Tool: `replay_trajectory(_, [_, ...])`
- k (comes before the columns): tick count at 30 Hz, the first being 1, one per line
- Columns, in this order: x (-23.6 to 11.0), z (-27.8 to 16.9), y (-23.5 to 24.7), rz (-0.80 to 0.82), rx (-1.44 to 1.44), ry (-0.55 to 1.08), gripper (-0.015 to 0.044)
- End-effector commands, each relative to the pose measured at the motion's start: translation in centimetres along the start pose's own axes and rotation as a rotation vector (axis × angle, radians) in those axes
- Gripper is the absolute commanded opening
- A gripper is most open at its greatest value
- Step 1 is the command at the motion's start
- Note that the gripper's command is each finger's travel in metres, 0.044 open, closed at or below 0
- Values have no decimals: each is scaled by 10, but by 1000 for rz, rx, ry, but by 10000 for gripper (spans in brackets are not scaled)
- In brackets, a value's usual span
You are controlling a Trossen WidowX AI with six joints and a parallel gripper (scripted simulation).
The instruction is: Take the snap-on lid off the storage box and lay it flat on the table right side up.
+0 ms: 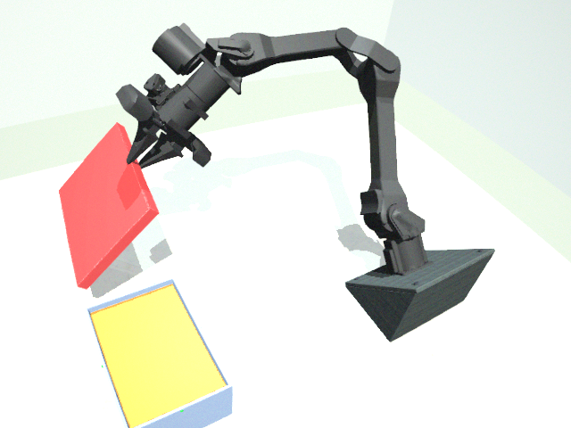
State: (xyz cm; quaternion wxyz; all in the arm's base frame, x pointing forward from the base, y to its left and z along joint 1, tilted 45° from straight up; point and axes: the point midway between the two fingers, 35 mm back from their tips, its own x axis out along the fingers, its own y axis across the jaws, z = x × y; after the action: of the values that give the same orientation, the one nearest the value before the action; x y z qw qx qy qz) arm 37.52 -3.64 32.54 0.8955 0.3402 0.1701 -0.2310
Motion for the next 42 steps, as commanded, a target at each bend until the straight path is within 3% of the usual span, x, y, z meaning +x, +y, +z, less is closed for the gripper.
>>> replay_trajectory(1, [1,0,1,16,-1,3,0])
replay_trajectory(42, [22,0,-24,17,-2,2,0])
